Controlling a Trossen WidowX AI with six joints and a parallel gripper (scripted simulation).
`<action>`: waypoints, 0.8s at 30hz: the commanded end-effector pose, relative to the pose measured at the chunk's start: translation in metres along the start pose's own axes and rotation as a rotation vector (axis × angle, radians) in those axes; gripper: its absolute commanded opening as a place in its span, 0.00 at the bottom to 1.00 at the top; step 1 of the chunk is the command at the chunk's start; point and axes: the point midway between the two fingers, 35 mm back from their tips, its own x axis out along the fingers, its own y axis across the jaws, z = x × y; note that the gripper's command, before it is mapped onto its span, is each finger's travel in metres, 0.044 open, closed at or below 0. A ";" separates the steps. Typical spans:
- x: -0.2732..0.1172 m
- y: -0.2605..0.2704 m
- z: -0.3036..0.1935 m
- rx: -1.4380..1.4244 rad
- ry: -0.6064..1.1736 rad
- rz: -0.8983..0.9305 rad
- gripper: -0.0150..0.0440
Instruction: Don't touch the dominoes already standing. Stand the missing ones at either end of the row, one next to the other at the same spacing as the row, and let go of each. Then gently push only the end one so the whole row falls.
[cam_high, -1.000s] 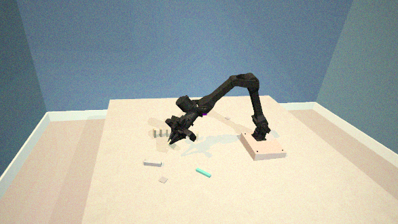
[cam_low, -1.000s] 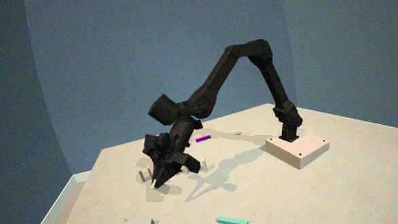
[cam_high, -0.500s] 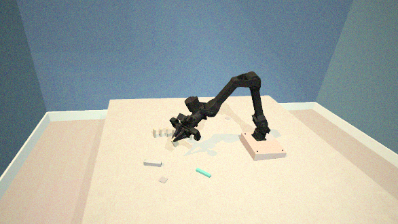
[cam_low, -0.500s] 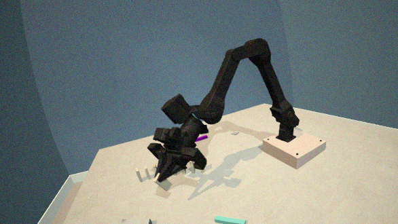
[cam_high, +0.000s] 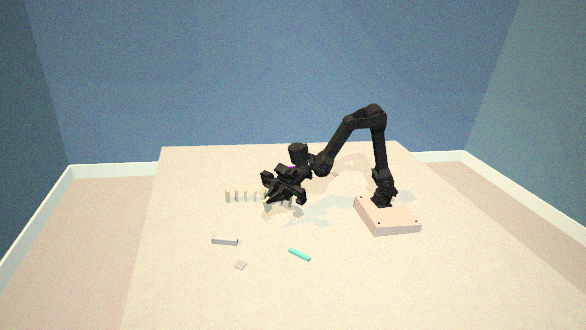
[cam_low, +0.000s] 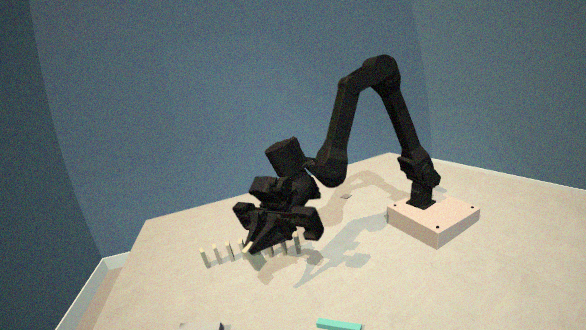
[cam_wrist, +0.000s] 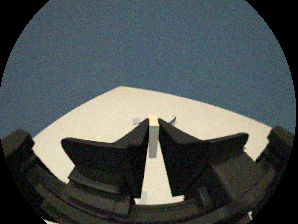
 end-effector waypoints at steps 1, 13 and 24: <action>-0.013 0.008 0.006 -0.021 -0.055 0.016 0.30; -0.043 0.032 0.007 -0.065 -0.160 0.060 0.30; -0.044 0.032 0.007 -0.066 -0.161 0.061 0.30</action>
